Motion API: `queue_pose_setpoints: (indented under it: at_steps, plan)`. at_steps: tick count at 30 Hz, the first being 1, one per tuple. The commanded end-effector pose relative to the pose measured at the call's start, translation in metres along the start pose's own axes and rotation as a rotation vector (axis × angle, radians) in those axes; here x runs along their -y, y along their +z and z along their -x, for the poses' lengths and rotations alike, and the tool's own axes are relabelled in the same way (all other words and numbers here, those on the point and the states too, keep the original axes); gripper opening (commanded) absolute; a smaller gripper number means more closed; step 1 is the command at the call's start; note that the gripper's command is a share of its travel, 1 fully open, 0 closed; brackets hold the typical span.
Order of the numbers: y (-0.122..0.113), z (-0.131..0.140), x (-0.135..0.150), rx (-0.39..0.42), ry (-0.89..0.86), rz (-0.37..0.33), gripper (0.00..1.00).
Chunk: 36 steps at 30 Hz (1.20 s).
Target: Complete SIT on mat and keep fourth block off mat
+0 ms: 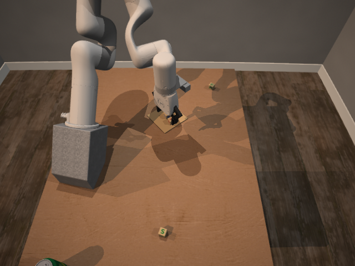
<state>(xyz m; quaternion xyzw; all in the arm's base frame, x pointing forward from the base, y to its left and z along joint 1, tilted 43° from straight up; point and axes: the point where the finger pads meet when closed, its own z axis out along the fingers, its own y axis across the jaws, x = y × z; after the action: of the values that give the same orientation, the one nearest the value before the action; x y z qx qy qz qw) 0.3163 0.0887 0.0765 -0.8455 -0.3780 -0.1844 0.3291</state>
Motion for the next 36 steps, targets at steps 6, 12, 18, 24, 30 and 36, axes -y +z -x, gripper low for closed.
queue_pose_setpoints:
  at_steps: [6, 12, 18, 24, 30, 36]
  plan:
    - [-0.028, -0.018, -0.097, -0.096, -0.029, -0.016, 1.0]
    - [-0.042, 0.002, -0.161, -0.129, -0.032, -0.005, 1.0]
    - [-0.05, 0.044, -0.222, -0.141, -0.027, 0.014, 1.0]
    - [-0.051, 0.092, -0.266, -0.134, -0.019, 0.028, 1.0]
    - [-0.046, 0.159, -0.306, -0.109, -0.008, 0.039, 1.0]
    - [-0.037, 0.22, -0.33, -0.077, 0.001, 0.041, 1.0]
